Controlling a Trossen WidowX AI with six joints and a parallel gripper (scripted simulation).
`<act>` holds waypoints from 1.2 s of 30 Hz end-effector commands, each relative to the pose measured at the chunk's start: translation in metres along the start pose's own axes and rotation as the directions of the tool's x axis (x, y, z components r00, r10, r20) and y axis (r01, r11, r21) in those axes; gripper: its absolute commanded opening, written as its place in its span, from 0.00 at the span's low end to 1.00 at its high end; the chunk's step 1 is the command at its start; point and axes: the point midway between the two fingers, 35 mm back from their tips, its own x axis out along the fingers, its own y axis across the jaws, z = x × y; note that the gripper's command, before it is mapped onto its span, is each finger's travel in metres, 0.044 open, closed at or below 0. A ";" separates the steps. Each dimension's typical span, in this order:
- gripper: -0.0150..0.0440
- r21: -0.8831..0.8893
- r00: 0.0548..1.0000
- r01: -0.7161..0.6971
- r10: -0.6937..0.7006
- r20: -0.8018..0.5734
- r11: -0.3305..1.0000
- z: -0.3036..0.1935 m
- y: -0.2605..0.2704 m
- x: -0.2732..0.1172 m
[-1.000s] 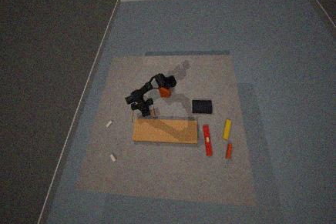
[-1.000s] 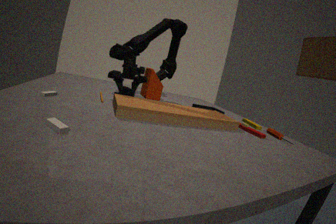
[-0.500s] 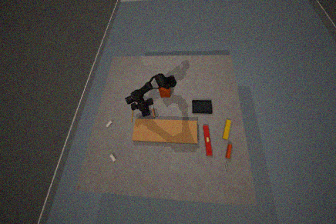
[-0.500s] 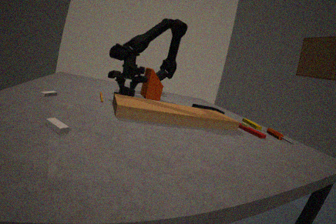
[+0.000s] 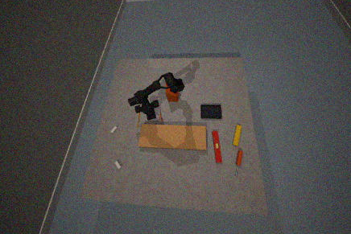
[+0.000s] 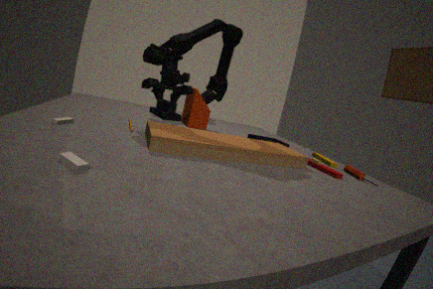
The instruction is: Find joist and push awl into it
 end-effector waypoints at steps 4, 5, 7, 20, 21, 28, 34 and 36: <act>0.25 -0.011 1.000 0.016 -0.016 0.004 1.000 0.013 0.001 -0.052; 0.25 -0.011 1.000 0.016 -0.016 0.004 1.000 0.014 0.001 -0.053; 0.25 -0.011 1.000 0.016 -0.016 0.004 1.000 0.014 0.001 -0.053; 0.25 0.089 0.998 0.056 -0.056 -0.011 0.994 0.057 -0.029 -0.052; 0.25 0.100 0.998 0.060 -0.059 -0.012 0.993 0.062 -0.031 -0.051; 0.25 0.170 0.997 0.083 -0.082 -0.014 0.982 0.099 -0.047 -0.046; 0.25 0.227 0.995 0.095 -0.095 -0.011 0.969 0.133 -0.056 -0.039; 0.25 0.246 0.995 0.098 -0.099 -0.009 0.964 0.145 -0.058 -0.036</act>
